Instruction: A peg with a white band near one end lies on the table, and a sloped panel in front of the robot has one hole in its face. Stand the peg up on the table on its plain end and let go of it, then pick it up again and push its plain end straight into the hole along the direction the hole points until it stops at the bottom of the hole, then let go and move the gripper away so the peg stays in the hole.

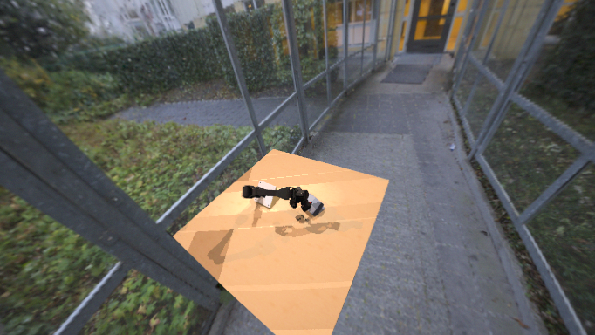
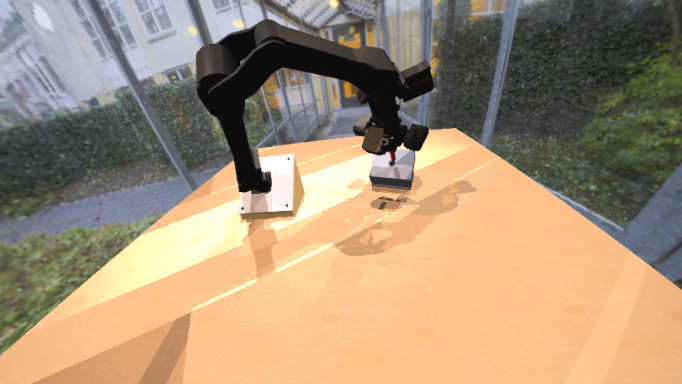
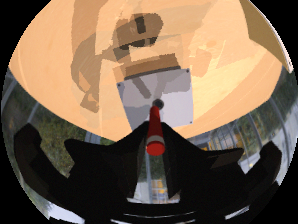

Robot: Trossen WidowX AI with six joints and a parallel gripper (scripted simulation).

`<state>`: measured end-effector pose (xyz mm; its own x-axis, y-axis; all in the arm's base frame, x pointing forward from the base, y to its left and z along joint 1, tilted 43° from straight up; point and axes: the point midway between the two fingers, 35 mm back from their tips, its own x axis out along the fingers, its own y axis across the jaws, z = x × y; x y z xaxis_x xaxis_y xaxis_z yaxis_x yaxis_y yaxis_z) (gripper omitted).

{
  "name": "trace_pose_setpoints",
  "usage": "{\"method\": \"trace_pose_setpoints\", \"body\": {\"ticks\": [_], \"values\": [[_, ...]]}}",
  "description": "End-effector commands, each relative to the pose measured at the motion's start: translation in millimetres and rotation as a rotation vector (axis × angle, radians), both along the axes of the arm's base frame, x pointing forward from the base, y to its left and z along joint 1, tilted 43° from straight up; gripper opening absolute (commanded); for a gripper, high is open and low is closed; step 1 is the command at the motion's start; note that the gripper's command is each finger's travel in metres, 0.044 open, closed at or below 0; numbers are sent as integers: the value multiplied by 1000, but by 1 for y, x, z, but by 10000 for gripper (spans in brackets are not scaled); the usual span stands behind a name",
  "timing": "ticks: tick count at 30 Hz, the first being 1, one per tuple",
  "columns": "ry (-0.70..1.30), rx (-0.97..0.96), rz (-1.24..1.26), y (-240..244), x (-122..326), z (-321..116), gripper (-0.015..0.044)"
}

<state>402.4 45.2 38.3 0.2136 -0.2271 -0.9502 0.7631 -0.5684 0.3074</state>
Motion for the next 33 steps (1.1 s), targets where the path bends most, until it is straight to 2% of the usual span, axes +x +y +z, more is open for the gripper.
{"method": "trace_pose_setpoints", "body": {"ticks": [1,33], "values": [[17,1,5,-1,-1,-9,0],[3,-1,0,-1,-2,-12,0]]}}
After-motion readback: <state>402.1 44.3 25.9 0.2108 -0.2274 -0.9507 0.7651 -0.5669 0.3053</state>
